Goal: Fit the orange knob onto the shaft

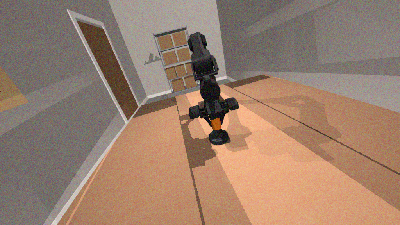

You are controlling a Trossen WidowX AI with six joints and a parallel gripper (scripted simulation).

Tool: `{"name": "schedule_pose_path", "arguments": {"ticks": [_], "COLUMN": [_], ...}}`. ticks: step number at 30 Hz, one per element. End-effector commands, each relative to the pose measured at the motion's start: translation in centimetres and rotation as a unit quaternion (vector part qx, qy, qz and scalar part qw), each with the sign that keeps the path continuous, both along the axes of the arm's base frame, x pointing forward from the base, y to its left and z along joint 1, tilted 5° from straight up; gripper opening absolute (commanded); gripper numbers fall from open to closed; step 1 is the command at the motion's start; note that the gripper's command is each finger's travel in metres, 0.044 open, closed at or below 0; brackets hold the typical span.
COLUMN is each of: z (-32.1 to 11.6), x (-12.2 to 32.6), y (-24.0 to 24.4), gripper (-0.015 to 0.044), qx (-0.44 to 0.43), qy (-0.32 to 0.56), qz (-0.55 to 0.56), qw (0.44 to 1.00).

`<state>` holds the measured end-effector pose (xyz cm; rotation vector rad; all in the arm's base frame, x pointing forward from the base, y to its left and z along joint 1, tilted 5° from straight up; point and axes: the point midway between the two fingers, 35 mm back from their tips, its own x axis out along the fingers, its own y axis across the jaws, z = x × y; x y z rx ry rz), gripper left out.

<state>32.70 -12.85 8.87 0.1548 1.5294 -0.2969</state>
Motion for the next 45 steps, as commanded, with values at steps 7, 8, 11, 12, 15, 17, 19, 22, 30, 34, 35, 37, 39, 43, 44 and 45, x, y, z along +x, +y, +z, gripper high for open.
{"name": "schedule_pose_path", "arguments": {"ticks": [7,8,11,12,15,17,19,22,30,34,35,37,39,43,44,45], "z": [0.46,0.18,0.00,-0.06,-0.03,-0.03,-0.03,-0.03,0.41,0.54,0.57,0.56,0.48,0.27,0.22,0.10], "x": [0.78,0.77,0.84,0.90,0.90,0.90,0.90,0.90,0.74,0.56,0.47,0.37,0.32,0.08,0.04,0.06], "y": [-0.29,-0.32,-0.38,-0.41,-0.40,-0.40,-0.40,-0.40,-0.30,-0.22,-0.18,-0.14,-0.12,0.01,0.04,0.02], "gripper": [0.0000,0.0000,0.0000,0.0000,0.0000,0.0000,0.0000,0.0000,0.0000,0.0000,0.0000,0.0000,0.0000,0.0000,0.0000,0.0000], "qx": [-0.002,-0.002,-0.002,-0.002,-0.002,-0.002,-0.002,-0.002,-0.001,0.000,0.001,0.001,0.001,0.001,0.001,0.001], "qy": [-0.013,-0.013,-0.013,-0.013,-0.013,-0.013,-0.013,-0.013,-0.015,-0.021,-0.023,-0.023,-0.023,-0.023,-0.023,-0.023], "qz": [-0.052,-0.052,-0.052,-0.052,-0.052,-0.052,-0.052,-0.052,-0.065,-0.136,-0.151,-0.156,-0.156,-0.156,-0.156,-0.156], "qw": [0.999,0.999,0.999,0.999,0.999,0.999,0.999,0.999,0.998,0.991,0.988,0.987,0.987,0.987,0.987,0.987]}}
